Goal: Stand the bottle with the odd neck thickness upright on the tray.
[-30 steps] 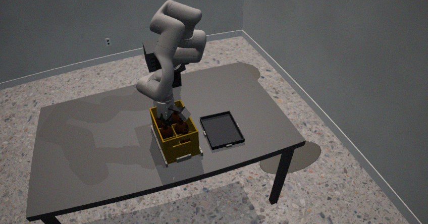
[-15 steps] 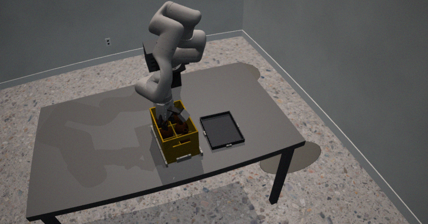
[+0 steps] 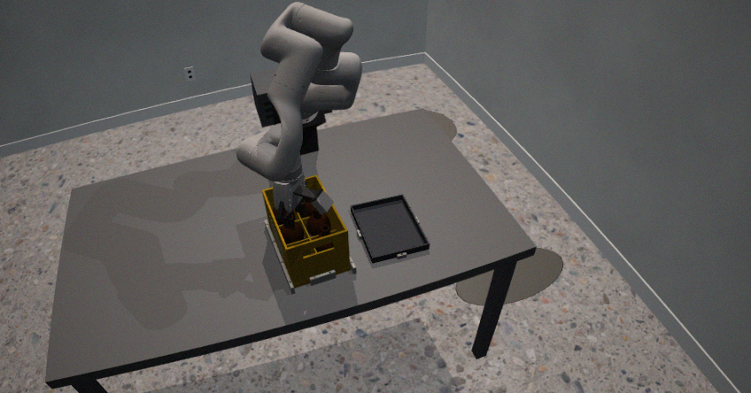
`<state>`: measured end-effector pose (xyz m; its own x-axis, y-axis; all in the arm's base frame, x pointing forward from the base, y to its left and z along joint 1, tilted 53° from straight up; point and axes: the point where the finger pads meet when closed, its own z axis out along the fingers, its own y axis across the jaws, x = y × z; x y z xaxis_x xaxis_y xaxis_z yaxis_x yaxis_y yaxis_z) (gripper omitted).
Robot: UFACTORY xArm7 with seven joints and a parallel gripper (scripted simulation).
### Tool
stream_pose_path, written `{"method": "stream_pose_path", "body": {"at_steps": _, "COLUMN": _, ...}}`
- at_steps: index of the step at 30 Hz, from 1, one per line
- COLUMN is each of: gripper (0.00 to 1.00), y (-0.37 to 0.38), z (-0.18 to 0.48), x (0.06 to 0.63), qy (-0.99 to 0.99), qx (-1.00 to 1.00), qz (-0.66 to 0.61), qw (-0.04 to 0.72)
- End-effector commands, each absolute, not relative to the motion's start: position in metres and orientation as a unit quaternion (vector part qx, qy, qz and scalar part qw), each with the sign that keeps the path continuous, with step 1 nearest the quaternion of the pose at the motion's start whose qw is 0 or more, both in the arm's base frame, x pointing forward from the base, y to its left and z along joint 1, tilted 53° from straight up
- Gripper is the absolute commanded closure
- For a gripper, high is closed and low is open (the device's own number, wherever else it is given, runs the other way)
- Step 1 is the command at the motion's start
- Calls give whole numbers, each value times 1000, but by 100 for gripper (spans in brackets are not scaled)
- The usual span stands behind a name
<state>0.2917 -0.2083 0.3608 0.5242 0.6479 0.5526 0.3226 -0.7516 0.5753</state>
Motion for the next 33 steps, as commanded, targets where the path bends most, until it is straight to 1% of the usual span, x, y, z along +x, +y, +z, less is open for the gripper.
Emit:
{"method": "stream_pose_path", "body": {"at_steps": 1, "gripper": 35, "y": -209, "z": 362, "x": 291, "qy": 285, "qx": 848, "qz": 396, "qw": 207}}
{"method": "stream_pose_path", "body": {"at_steps": 33, "gripper": 35, "y": -211, "z": 355, "x": 301, "qy": 285, "qx": 848, "qz": 396, "qw": 207}}
